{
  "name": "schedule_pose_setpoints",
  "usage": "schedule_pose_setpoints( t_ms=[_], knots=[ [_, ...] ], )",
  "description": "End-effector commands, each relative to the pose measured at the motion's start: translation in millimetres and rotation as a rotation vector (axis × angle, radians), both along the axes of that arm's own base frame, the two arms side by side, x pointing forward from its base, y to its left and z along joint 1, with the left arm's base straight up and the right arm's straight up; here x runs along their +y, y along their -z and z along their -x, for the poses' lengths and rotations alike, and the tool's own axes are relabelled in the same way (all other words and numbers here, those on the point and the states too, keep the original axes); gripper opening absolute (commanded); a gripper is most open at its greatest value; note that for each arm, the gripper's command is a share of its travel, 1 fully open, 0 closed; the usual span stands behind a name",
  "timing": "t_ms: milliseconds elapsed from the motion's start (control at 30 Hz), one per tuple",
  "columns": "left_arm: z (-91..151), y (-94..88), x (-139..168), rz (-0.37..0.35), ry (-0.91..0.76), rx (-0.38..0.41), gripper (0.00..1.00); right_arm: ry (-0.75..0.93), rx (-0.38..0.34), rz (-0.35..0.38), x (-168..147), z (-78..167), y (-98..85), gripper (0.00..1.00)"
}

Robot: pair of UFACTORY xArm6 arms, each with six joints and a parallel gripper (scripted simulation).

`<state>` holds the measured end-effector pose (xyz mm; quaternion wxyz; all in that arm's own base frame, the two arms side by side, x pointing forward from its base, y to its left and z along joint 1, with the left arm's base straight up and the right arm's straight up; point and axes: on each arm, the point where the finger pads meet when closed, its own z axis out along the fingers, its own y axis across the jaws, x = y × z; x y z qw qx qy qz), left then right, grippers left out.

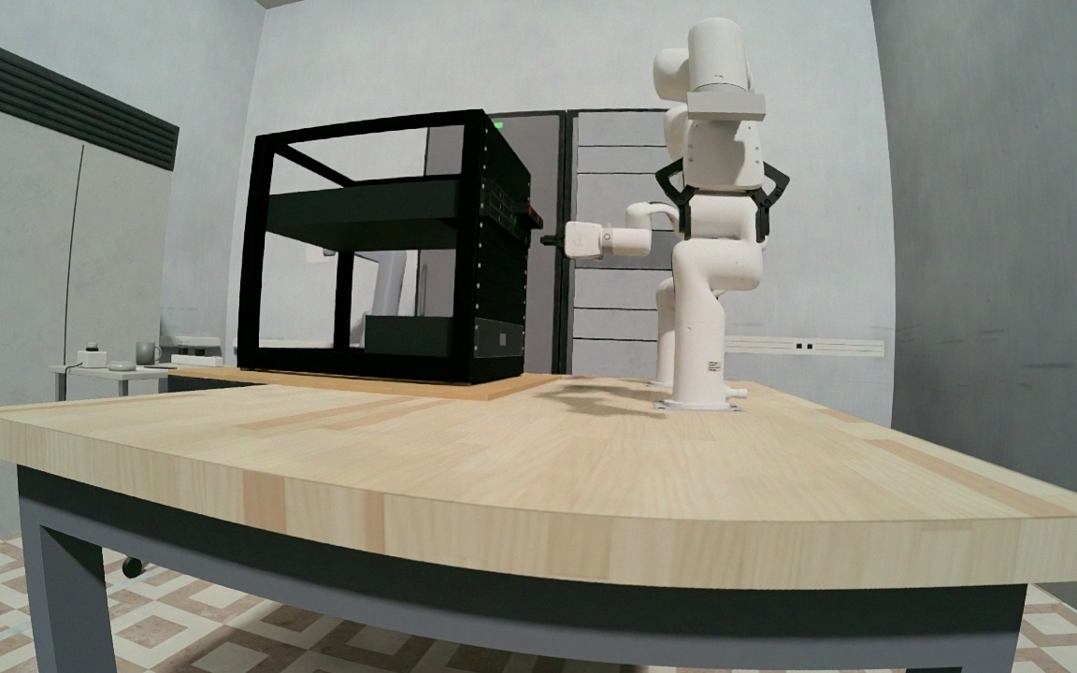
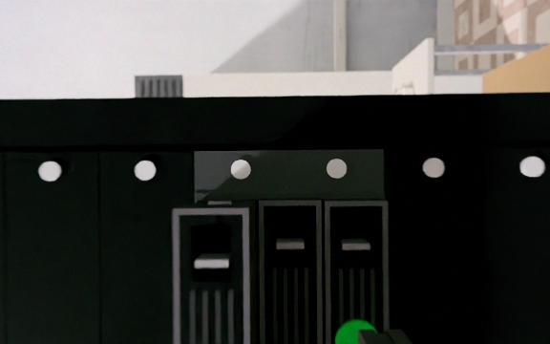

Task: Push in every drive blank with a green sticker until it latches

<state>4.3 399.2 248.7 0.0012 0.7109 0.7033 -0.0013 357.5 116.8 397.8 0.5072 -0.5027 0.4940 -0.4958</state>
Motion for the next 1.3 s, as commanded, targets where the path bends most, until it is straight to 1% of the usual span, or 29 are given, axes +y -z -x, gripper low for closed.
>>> schedule_pose_setpoints(
  t_ms=[0,200,900,933,1267],
  knots=[
    [0,-1.3,1,-0.004,0.0,0.0,1.0,0.013,0.004,0.001,-2,35,-2.4,0.0],
    [0,-1.3,1,-0.004,0.0,0.0,1.0,0.013,0.004,0.001,-2,50,-2.4,0.0],
    [0,-1.3,1,-0.004,0.0,0.0,1.0,0.013,0.004,0.001,-2,53,-2.3,0.0],
    [0,-1.3,1,-0.004,0.0,0.0,1.0,0.013,0.004,0.001,-2,53,-2.3,1.0],
    [0,-1.3,1,-0.004,0.0,0.0,1.0,0.013,0.004,0.001,-2,53,-2.3,1.0]
  ],
)
